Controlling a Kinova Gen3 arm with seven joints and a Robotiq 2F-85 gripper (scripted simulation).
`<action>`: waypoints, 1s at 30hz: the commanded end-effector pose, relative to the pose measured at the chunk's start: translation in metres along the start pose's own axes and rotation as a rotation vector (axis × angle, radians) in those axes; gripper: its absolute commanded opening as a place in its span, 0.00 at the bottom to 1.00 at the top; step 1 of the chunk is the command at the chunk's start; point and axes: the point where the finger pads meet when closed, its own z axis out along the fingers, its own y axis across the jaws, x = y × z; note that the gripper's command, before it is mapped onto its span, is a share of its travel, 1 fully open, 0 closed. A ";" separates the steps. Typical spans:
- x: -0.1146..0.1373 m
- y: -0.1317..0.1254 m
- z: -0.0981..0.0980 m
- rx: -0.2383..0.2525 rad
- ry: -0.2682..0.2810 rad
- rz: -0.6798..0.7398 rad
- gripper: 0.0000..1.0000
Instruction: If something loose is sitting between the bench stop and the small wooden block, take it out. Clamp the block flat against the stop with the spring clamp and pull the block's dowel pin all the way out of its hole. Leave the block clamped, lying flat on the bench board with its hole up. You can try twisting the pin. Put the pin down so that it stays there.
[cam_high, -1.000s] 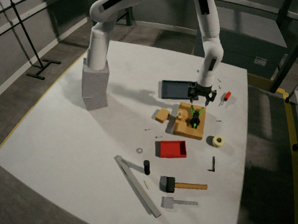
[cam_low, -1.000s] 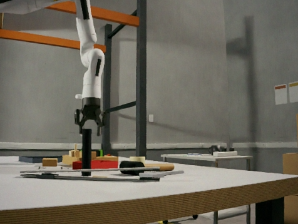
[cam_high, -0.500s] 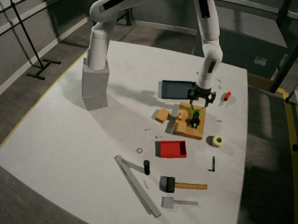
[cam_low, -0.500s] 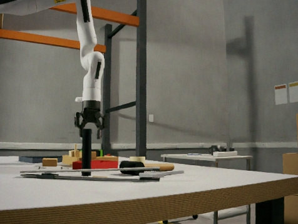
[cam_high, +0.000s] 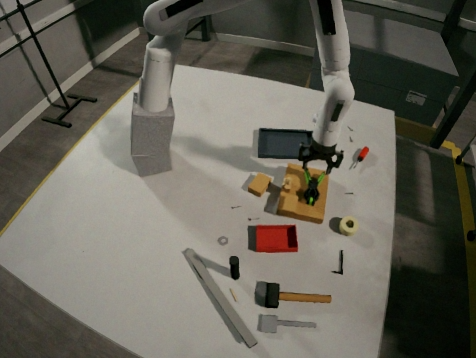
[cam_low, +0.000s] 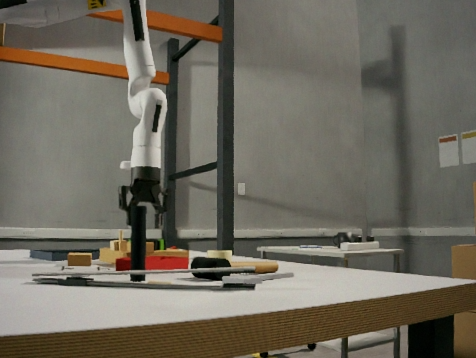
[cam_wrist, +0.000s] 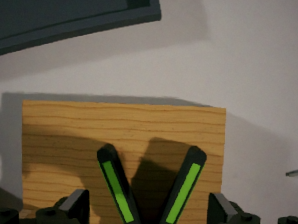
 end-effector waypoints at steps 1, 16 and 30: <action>0.000 0.001 0.001 -0.002 0.000 0.000 0.77; 0.000 0.001 0.007 -0.002 0.000 0.000 0.77; 0.000 0.001 0.007 -0.002 0.000 0.000 0.77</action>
